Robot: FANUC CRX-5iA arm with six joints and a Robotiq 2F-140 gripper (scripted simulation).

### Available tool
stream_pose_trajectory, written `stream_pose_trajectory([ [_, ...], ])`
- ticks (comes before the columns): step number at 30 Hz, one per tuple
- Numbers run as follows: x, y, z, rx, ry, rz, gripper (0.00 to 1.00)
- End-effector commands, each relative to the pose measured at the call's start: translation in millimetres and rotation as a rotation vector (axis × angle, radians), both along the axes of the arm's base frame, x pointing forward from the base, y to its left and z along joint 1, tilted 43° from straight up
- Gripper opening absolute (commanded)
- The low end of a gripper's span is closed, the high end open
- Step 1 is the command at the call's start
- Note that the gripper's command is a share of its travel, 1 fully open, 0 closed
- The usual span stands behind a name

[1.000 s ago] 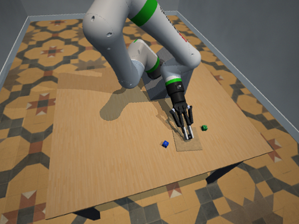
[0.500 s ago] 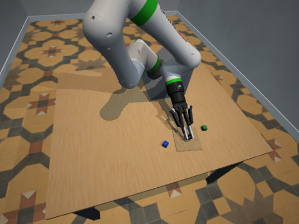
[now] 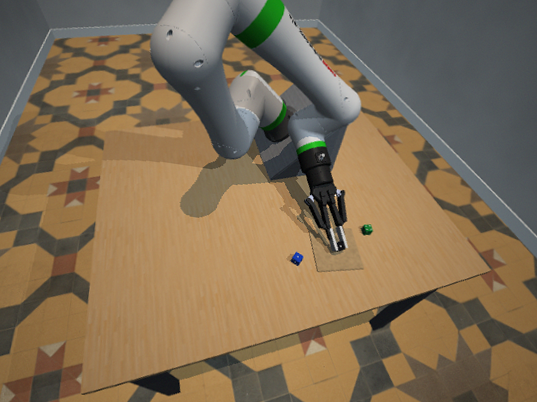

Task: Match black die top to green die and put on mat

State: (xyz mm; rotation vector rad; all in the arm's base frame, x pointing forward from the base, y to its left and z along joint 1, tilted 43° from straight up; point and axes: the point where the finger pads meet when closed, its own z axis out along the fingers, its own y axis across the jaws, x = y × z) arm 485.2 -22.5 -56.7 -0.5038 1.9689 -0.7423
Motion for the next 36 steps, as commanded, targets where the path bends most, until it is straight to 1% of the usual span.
stream_pose_trajectory([
  [1,0.0,-1.4,-1.6,0.000,0.000,0.000,0.13],
  [15,0.0,-5.7,-6.3,0.000,0.000,0.000,0.13],
  [36,0.0,-5.9,-6.5,0.000,0.000,0.000,0.13],
])
